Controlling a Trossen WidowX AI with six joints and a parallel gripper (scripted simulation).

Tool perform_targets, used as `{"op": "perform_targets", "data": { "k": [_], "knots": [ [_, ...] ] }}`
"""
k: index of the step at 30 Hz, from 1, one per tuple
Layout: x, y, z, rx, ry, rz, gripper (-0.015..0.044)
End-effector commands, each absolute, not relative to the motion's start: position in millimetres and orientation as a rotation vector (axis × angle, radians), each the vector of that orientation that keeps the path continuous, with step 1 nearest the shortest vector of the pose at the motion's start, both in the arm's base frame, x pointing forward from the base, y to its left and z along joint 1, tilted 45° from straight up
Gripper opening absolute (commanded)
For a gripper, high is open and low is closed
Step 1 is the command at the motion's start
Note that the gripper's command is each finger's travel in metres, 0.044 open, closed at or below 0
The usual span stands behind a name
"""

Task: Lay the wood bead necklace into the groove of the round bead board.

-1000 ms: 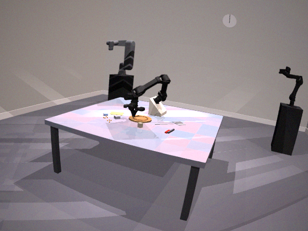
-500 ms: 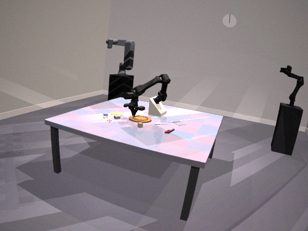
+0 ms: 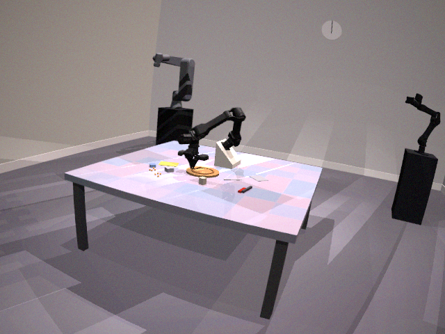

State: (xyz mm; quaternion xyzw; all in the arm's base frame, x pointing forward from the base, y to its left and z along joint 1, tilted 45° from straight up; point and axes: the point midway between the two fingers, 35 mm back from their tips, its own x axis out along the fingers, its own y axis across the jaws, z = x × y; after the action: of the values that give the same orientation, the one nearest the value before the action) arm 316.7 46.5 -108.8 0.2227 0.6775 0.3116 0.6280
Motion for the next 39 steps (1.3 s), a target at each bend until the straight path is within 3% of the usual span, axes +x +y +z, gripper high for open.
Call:
{"op": "perform_targets", "data": {
  "k": [1,16,35,39],
  "knots": [
    [317,46,-109,0.51,1.552,0.714,0.0053],
    [315,45,-107,0.517,1.561,0.714,0.044],
    [316,43,-105,0.515,1.561,0.714,0.044],
    [312,32,-92,0.655,1.638,0.566,0.0335]
  ]
}}
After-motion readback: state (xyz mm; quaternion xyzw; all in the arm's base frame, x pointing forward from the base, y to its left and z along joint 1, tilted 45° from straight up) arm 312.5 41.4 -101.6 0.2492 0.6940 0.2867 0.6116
